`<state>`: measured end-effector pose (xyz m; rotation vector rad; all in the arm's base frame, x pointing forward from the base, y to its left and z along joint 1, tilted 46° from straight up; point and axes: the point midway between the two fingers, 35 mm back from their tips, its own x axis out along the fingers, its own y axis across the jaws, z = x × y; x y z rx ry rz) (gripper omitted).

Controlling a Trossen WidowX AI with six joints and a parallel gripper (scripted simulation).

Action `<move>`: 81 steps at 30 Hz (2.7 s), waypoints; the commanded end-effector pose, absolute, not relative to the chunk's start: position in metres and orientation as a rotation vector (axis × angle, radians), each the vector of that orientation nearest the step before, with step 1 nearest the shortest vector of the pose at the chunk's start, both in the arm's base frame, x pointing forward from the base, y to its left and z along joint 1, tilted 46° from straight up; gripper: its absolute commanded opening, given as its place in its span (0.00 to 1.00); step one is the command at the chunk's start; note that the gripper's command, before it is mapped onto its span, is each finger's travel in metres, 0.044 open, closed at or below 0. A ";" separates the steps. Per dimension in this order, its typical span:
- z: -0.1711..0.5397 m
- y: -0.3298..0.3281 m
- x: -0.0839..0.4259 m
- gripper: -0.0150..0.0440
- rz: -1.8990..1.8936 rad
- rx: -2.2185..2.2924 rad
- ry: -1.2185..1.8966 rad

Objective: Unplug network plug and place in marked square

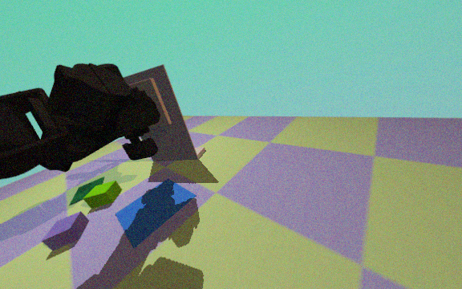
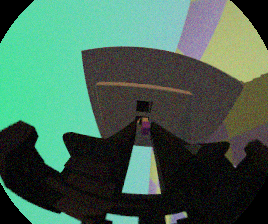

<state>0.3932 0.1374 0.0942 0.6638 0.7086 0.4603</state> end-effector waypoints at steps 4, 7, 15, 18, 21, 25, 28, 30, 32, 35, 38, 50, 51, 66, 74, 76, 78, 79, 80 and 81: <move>0.094 0.137 0.394 0.34 0.455 0.668 0.707; 0.094 0.137 0.394 0.30 0.455 0.668 0.707; 0.094 0.137 0.394 0.25 0.455 0.668 0.707; 0.095 0.136 0.393 0.25 0.455 0.668 0.707; 0.095 0.136 0.391 0.25 0.455 0.668 0.707; 0.096 0.135 0.389 0.25 0.454 0.668 0.707; 0.096 0.134 0.388 0.25 0.454 0.668 0.707; 0.097 0.133 0.387 0.25 0.454 0.667 0.707; 0.097 0.133 0.386 0.25 0.454 0.667 0.707; 0.097 0.132 0.385 0.25 0.454 0.667 0.707; 0.098 0.131 0.383 0.25 0.454 0.667 0.707; 0.100 0.128 0.378 0.25 0.454 0.667 0.708; 0.100 0.128 0.378 0.25 0.454 0.667 0.708; 0.104 0.123 0.372 0.25 0.454 0.667 0.708; 0.106 0.120 0.369 0.25 0.454 0.667 0.708; 0.106 0.119 0.368 0.25 0.454 0.667 0.708; 0.107 0.119 0.367 0.25 0.454 0.667 0.708; 0.107 0.119 0.367 0.25 0.454 0.667 0.708; 0.107 0.118 0.366 0.25 0.454 0.667 0.708; 0.107 0.118 0.366 0.25 0.454 0.667 0.708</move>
